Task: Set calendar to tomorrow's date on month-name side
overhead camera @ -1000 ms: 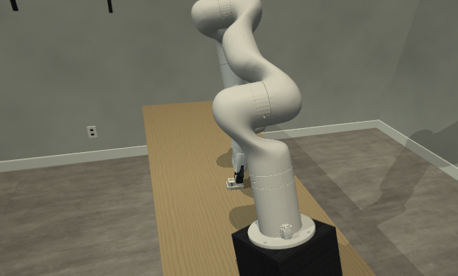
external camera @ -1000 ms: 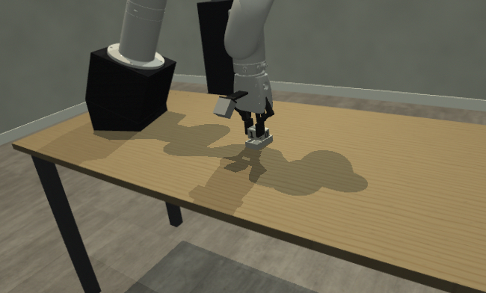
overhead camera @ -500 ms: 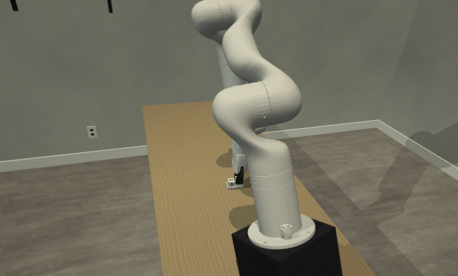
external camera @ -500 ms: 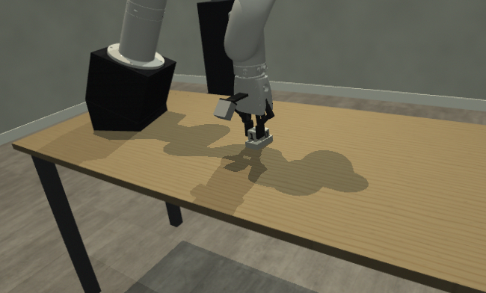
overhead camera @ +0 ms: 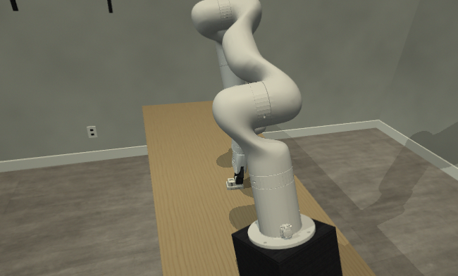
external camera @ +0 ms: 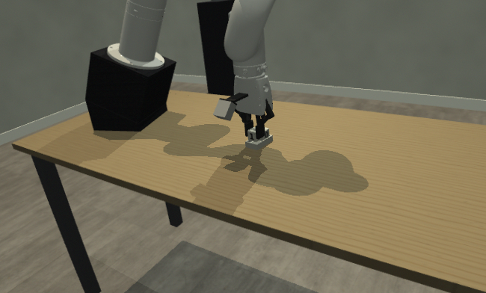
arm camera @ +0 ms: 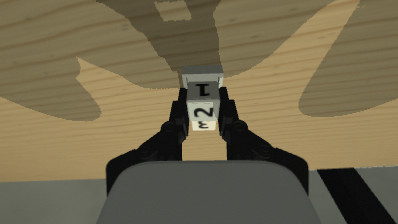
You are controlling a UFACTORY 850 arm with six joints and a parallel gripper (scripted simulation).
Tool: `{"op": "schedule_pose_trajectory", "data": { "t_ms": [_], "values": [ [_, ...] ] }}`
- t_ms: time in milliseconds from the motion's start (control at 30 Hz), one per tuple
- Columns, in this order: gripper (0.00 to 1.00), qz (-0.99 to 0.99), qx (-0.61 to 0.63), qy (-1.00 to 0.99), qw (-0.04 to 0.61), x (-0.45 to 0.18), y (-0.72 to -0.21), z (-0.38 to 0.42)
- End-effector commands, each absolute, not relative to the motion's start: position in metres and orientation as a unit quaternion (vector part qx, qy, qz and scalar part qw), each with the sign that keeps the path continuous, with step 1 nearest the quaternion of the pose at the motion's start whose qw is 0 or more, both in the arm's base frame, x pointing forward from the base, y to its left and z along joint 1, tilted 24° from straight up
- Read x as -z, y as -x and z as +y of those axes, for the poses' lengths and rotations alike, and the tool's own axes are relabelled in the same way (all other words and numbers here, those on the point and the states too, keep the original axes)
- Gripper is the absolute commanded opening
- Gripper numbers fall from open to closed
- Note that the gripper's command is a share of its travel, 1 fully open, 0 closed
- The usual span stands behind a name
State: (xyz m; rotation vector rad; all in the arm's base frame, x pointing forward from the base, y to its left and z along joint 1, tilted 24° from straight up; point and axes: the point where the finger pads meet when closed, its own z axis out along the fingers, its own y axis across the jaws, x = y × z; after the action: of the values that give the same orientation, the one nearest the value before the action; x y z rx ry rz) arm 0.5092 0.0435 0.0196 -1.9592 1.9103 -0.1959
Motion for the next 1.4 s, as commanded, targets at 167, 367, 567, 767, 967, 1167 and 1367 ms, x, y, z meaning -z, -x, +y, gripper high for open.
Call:
{"op": "schedule_pose_trajectory", "data": {
  "t_ms": [167, 367, 567, 767, 967, 1167, 1367],
  "values": [
    [0.27, 0.683, 0.070, 0.700, 0.198, -0.0199, -0.5096, 0.0434],
    [0.27, 0.683, 0.070, 0.700, 0.198, -0.0189, -0.5100, 0.0436],
    [0.27, 0.683, 0.070, 0.700, 0.198, -0.0176, -0.5106, 0.0439],
    [0.27, 0.683, 0.070, 0.700, 0.198, -0.0150, -0.5116, 0.0444],
    [0.27, 0.683, 0.070, 0.700, 0.198, -0.0126, -0.5126, 0.0448],
    [0.27, 0.683, 0.070, 0.700, 0.198, -0.0115, -0.5130, 0.0451],
    [0.27, 0.683, 0.070, 0.700, 0.198, -0.0109, -0.5133, 0.0452]
  ]
}}
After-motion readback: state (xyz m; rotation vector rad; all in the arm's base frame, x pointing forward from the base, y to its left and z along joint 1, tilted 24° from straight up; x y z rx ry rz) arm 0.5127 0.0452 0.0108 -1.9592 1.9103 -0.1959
